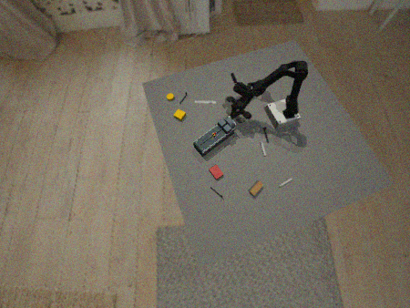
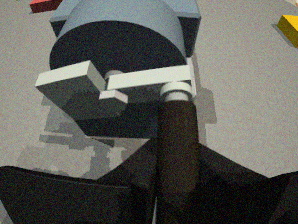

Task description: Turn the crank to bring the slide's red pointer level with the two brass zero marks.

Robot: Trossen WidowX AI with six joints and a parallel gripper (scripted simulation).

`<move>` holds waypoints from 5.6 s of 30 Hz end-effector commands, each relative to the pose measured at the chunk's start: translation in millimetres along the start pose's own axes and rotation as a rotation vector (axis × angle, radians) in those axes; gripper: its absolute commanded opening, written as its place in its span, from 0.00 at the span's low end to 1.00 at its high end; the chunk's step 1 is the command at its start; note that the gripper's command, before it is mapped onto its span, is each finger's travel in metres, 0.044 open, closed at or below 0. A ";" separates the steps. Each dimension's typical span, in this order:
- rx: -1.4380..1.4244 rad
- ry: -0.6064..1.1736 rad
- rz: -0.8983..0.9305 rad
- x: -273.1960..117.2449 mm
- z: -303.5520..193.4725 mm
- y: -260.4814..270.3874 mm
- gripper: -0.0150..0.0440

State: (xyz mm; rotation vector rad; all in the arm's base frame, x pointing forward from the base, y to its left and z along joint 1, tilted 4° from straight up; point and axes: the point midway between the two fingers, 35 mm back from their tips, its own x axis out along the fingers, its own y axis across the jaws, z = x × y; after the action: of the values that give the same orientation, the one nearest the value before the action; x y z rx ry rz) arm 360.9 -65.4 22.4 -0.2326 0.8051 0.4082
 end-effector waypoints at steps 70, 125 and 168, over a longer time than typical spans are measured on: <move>-0.001 0.007 -0.004 2.6 -2.3 -0.5 0.25; -0.002 0.004 0.000 -58.8 64.4 -2.7 1.00; 0.302 0.120 -0.259 32.3 146.4 43.1 1.00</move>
State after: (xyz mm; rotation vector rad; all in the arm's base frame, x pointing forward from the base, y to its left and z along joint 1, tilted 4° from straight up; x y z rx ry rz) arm 455.4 33.9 97.9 -0.0816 0.9373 0.0313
